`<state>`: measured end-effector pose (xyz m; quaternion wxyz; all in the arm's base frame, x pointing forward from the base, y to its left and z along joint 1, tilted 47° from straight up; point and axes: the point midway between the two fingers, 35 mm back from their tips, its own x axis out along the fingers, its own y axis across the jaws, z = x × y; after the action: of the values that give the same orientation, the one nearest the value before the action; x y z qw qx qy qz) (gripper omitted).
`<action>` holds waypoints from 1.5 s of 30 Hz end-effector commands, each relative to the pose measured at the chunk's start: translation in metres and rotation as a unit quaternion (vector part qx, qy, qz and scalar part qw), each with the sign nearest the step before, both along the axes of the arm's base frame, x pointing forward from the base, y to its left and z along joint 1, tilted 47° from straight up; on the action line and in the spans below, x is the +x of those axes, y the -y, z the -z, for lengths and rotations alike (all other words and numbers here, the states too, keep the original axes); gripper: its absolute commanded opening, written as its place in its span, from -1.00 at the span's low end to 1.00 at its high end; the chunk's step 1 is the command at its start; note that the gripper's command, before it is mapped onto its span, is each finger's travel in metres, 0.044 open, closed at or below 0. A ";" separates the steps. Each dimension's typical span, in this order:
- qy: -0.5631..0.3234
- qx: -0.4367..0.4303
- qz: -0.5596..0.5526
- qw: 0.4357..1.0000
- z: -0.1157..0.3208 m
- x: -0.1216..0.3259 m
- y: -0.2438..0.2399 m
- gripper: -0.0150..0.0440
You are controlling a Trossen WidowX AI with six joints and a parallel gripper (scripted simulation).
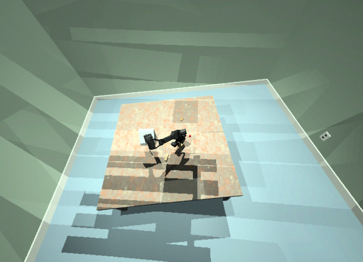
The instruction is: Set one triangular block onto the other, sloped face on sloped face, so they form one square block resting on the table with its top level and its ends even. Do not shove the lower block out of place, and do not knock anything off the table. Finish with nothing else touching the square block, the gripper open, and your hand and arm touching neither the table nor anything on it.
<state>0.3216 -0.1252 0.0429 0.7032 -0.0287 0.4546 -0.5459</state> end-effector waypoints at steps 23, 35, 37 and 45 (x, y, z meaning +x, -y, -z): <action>-0.005 -0.003 -0.001 1.000 0.002 0.000 0.002 -0.49; -0.003 -0.002 0.000 1.000 0.002 0.000 0.002 -0.49; -0.003 -0.001 0.000 1.000 0.002 0.000 0.002 -0.31; -0.003 -0.001 0.000 1.000 0.002 0.000 0.002 0.40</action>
<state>0.3215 -0.1269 0.0410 0.7015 -0.0304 0.4564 -0.5464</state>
